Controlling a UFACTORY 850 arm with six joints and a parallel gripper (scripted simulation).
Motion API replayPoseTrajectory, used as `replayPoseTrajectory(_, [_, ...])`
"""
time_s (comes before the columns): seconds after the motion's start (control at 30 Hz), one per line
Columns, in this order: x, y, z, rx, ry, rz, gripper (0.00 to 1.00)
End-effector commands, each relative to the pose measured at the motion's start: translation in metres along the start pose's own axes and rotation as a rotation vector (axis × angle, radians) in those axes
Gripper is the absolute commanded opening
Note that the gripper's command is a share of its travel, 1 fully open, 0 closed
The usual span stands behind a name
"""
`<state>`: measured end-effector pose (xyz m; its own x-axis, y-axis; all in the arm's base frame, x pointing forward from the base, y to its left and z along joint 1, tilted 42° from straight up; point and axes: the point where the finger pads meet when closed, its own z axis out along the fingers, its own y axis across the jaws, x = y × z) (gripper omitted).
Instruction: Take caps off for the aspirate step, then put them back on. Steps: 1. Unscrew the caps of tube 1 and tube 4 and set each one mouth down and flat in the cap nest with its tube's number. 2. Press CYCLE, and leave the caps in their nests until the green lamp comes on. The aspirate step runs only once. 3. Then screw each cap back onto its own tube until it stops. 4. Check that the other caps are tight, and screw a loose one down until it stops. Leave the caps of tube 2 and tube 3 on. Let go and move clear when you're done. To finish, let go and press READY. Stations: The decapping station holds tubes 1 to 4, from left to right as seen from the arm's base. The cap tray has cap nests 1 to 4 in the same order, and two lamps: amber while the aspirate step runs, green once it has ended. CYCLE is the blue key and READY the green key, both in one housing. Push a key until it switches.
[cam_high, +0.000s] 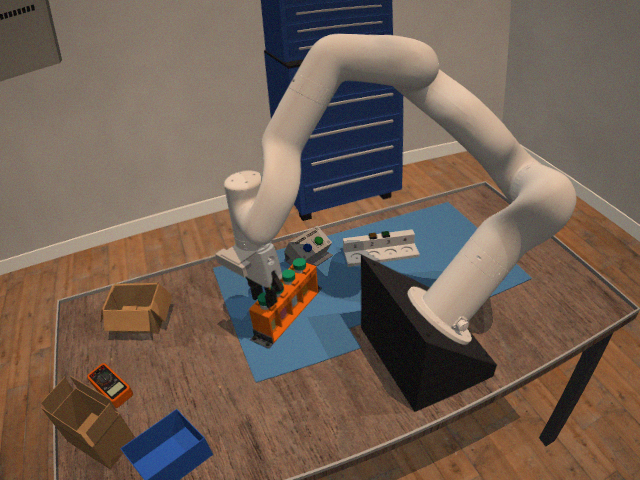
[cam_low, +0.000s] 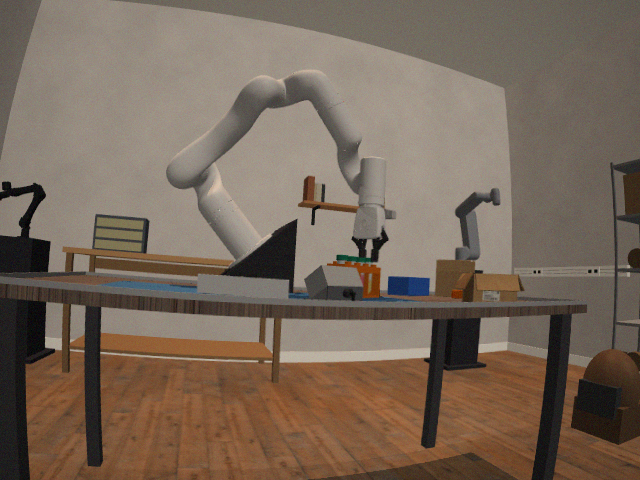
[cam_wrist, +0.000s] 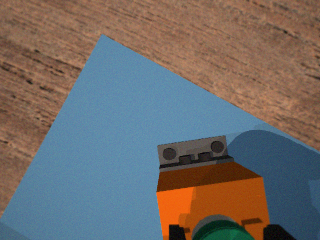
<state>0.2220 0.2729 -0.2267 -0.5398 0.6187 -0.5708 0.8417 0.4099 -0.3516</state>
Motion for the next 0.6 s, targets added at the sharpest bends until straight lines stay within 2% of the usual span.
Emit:
replayPoseTrajectory(0.0, [0.0004, 0.0007, -0.001, -0.032, -0.009, 0.114, 0.46])
replayPoseTrajectory(0.1, [0.0004, 0.0006, -0.0009, -0.032, -0.009, 0.114, 0.46])
replayPoseTrajectory(0.13, [0.0004, 0.0006, -0.0009, -0.032, -0.009, 0.114, 0.0])
replayPoseTrajectory(0.57, [0.0004, 0.0006, -0.0009, -0.032, -0.009, 0.114, 0.0])
